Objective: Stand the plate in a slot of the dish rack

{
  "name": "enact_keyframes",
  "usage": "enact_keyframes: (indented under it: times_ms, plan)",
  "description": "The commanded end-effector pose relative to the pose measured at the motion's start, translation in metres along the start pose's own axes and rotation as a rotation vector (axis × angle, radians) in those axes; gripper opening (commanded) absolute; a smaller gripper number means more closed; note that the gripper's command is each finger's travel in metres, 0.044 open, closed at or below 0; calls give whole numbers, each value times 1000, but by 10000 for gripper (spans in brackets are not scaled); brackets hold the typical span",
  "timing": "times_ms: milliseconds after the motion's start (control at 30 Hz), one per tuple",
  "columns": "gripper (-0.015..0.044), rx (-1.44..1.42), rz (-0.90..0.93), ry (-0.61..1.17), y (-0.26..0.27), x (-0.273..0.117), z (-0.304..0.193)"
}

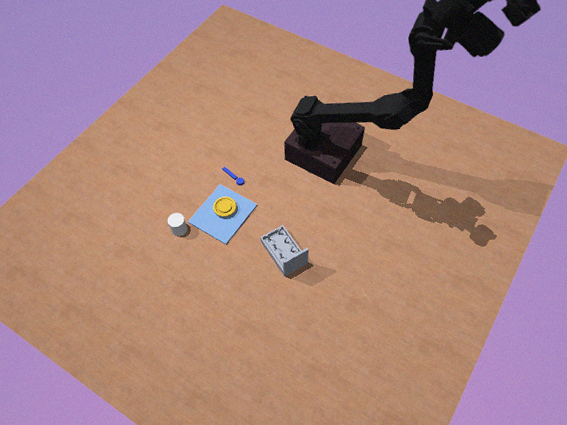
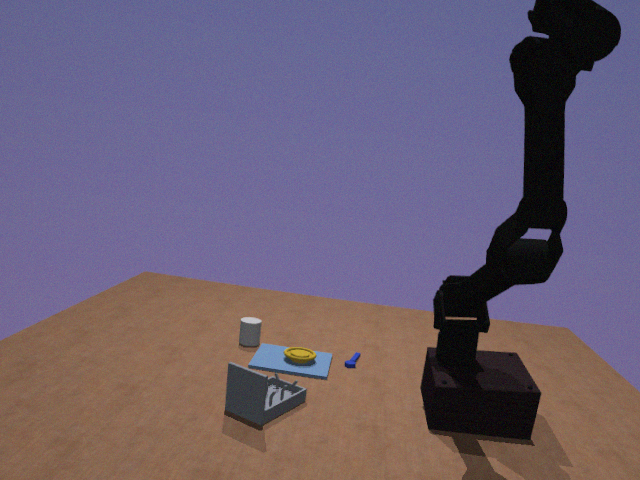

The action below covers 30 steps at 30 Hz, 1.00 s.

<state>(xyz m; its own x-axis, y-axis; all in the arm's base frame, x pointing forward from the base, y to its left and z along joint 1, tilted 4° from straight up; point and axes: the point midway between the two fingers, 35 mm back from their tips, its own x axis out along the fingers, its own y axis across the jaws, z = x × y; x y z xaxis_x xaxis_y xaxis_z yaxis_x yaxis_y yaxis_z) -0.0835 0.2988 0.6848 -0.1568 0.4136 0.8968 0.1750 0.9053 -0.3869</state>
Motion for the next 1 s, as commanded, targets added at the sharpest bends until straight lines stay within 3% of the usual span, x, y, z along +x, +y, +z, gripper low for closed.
enact_keyframes:
  times_ms: [0,633,967]
  plan:
    - [400,-37,-105,44,-43,-3,-11]
    - [400,-177,-534,324,-212,-58,-75]
    - [400,-121,-682,450,-263,-98,-105]
